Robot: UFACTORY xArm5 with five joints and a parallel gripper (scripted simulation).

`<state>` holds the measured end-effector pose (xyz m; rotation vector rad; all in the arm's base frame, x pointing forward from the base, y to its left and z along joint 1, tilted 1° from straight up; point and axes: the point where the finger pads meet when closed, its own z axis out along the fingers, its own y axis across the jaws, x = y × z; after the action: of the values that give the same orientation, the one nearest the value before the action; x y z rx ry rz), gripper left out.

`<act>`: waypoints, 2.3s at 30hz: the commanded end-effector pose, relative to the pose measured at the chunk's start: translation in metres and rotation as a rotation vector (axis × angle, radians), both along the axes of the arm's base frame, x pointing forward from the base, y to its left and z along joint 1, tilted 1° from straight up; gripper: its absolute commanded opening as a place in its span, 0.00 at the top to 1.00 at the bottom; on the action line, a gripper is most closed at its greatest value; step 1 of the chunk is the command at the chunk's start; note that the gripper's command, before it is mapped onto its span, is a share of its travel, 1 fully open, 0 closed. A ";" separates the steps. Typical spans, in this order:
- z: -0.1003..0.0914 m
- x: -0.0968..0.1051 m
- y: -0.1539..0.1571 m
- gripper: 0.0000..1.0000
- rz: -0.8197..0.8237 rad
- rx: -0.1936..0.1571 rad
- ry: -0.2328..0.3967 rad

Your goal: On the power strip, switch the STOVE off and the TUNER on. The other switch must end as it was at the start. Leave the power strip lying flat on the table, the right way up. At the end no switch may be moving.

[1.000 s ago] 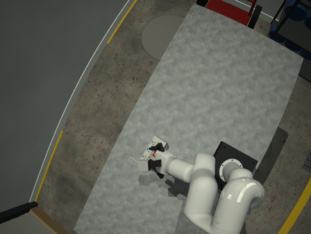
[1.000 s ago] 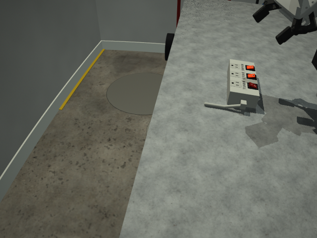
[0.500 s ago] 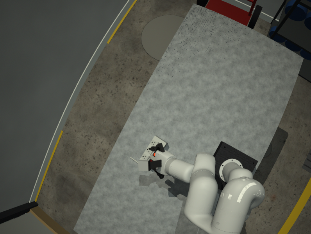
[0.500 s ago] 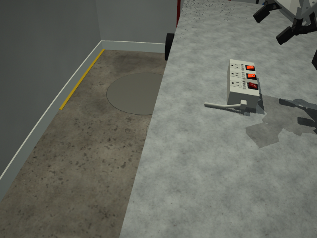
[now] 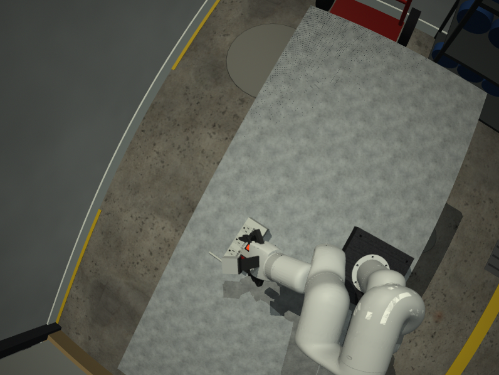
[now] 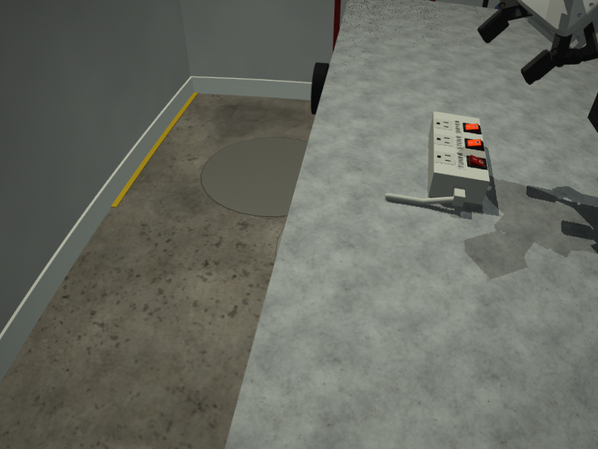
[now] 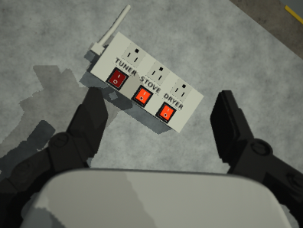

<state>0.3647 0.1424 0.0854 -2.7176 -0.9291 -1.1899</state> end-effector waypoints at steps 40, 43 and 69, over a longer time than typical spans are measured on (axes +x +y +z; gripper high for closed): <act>-0.011 0.015 0.005 0.00 0.074 -0.093 0.046; -0.017 0.025 0.009 0.00 0.133 -0.159 0.083; -0.029 0.060 0.019 0.00 0.520 -0.467 0.309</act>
<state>0.4160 0.1589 0.0552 -2.6616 -1.6965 -0.6732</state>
